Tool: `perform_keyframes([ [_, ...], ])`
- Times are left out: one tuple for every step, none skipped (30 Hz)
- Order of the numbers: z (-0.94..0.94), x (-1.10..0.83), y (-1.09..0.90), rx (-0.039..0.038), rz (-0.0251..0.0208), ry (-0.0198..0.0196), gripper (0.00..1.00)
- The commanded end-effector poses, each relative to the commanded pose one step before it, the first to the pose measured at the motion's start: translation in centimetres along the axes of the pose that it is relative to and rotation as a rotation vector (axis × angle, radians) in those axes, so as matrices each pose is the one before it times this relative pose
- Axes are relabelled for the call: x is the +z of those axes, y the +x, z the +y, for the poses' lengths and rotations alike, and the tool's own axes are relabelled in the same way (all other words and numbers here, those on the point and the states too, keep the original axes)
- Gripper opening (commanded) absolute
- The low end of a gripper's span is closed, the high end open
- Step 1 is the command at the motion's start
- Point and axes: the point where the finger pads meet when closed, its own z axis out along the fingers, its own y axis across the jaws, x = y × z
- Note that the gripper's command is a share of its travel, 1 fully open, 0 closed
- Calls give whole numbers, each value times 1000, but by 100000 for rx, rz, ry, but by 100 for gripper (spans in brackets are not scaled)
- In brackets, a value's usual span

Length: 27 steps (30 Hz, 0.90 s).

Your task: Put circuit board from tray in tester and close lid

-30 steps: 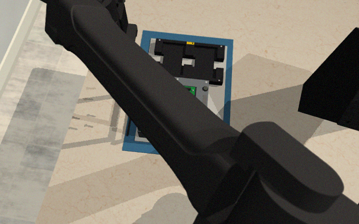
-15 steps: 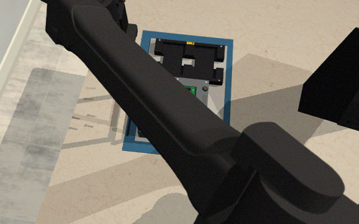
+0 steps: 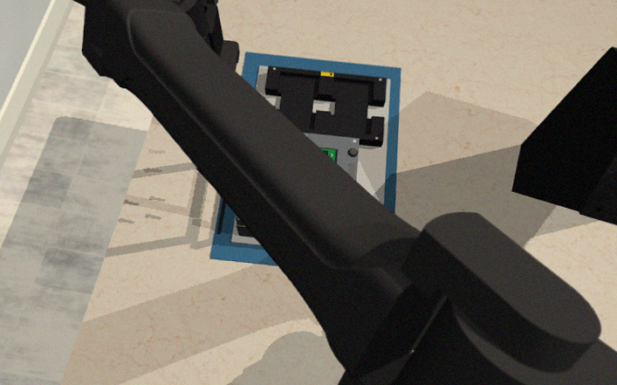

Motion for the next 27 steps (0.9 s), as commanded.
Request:
perform_keyframes([
  [-197,-2613,-587,-631,-2054,-3852,0],
  [-73,-15,10,47,14,40,0],
  [-75,-15,9,45,14,39,0],
  [-76,-15,8,43,13,37,0],
  [-78,-15,8,42,13,36,0],
  [-80,-15,7,42,13,36,0],
  [-83,-15,7,44,14,37,0],
  [0,0,0,0,0,0,0],
  [0,0,0,0,0,0,0],
  [-95,-14,11,90,28,71,0],
  [-91,-10,7,65,20,53,0],
  [-89,-10,6,47,15,39,0],
  [-88,-10,4,33,10,29,0],
  [-89,-10,3,24,8,23,0],
  [-91,-10,3,25,8,23,0],
  [-95,-10,4,32,10,29,0],
  [-100,-10,5,43,14,37,0],
  [-102,-10,5,44,14,37,0],
  [-103,-10,4,38,12,33,0],
  [-99,-10,2,7,3,10,0],
  [-99,-11,1,-3,0,3,0],
  [-98,-11,-1,-22,-6,-10,0],
  [-99,-11,-1,-27,-8,-14,0],
  [-104,-11,0,-11,-3,-3,0],
  [0,0,0,0,0,0,0],
  [0,0,0,0,0,0,0],
  [-115,-11,4,27,10,25,0],
])
